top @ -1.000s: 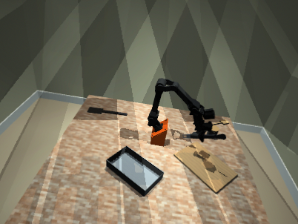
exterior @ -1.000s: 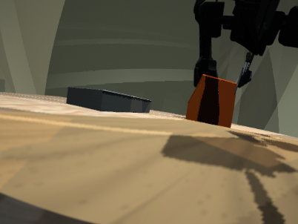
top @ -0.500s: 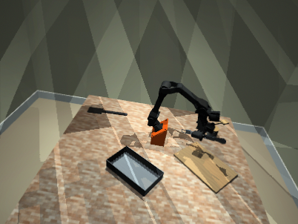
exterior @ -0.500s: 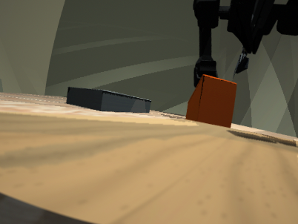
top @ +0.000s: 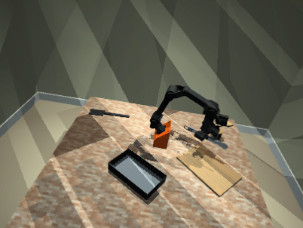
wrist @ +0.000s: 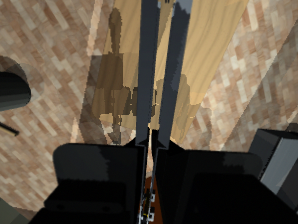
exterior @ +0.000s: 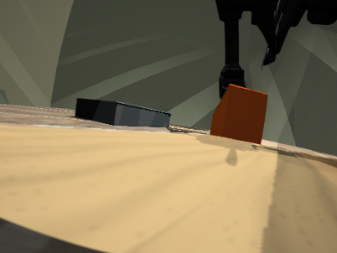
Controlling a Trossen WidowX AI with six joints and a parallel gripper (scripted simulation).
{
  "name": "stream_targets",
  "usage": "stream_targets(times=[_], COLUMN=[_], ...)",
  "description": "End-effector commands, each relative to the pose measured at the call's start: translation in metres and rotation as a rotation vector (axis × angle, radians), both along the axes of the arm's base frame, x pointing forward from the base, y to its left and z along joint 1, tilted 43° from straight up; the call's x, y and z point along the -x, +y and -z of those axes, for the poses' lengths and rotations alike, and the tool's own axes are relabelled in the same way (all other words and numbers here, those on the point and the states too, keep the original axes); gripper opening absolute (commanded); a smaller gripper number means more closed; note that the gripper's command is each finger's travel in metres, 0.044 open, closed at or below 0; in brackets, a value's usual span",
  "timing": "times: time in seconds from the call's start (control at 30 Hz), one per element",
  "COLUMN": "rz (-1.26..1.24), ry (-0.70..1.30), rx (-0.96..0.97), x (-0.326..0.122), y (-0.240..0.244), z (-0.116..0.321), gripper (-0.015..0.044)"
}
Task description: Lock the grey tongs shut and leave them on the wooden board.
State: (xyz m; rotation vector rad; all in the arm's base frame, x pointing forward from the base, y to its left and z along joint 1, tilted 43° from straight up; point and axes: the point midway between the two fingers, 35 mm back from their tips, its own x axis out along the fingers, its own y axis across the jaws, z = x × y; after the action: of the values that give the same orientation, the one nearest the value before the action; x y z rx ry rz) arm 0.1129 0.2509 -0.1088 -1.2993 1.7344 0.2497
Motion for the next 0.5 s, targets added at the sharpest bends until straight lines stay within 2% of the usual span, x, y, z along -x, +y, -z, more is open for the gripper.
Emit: stream_targets(times=[0.0,0.47], rz=[0.011,0.011], ry=[0.004,0.004], rx=[0.002,0.002], x=[0.001,0.0], y=[0.003,-0.005], z=[-0.002,0.01], gripper=[-0.015,-0.015])
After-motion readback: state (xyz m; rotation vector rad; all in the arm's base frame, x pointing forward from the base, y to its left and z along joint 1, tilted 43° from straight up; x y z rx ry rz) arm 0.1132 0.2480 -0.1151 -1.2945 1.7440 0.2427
